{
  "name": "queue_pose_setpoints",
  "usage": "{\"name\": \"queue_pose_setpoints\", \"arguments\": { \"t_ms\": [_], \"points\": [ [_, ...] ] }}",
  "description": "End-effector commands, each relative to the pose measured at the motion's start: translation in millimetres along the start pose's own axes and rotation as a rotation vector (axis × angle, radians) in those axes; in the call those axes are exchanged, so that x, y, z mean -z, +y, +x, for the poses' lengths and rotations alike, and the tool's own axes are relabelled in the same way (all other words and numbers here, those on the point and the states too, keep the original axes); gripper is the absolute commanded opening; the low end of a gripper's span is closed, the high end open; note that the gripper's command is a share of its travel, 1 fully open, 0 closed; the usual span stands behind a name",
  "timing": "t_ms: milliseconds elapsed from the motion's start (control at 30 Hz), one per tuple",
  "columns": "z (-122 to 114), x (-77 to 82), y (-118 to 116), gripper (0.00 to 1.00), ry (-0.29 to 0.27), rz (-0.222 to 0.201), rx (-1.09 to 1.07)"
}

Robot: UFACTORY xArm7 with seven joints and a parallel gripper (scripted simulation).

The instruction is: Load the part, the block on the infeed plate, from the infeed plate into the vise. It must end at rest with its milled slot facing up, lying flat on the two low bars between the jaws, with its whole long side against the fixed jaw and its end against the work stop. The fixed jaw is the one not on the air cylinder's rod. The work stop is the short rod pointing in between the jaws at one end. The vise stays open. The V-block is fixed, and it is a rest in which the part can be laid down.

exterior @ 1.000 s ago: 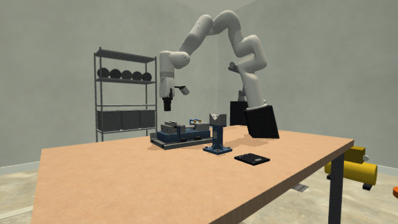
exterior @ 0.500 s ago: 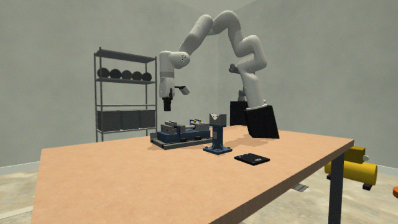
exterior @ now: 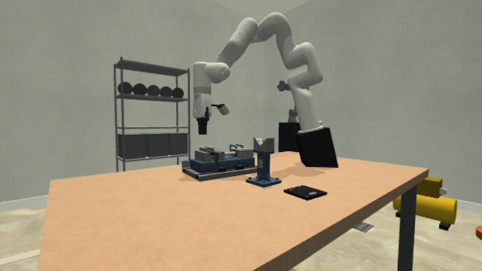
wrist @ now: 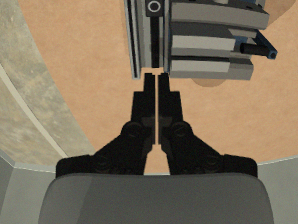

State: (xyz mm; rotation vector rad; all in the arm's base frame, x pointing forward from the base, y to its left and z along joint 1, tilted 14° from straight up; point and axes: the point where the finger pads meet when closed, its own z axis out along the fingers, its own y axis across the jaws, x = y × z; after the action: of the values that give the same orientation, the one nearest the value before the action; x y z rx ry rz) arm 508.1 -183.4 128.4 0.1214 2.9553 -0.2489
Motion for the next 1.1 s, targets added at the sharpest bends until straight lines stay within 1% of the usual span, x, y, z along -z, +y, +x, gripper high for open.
{"name": "queue_pose_setpoints", "arguments": {
  "t_ms": [0,367,867,933,1067],
  "points": [
    [-1.6,0.6,-0.3,0.0,-0.004,0.0,0.0],
    [-1.8,-6.6,-0.4,0.0,-0.003,-0.001,0.0],
    [-2.6,-29.1,-0.8,0.0,-0.003,-0.001,0.0],
    [-2.6,-29.1,-0.8,0.0,-0.003,-0.001,0.0],
    [-2.8,-35.1,-0.9,0.0,-0.003,-0.001,0.0]
  ]
}}
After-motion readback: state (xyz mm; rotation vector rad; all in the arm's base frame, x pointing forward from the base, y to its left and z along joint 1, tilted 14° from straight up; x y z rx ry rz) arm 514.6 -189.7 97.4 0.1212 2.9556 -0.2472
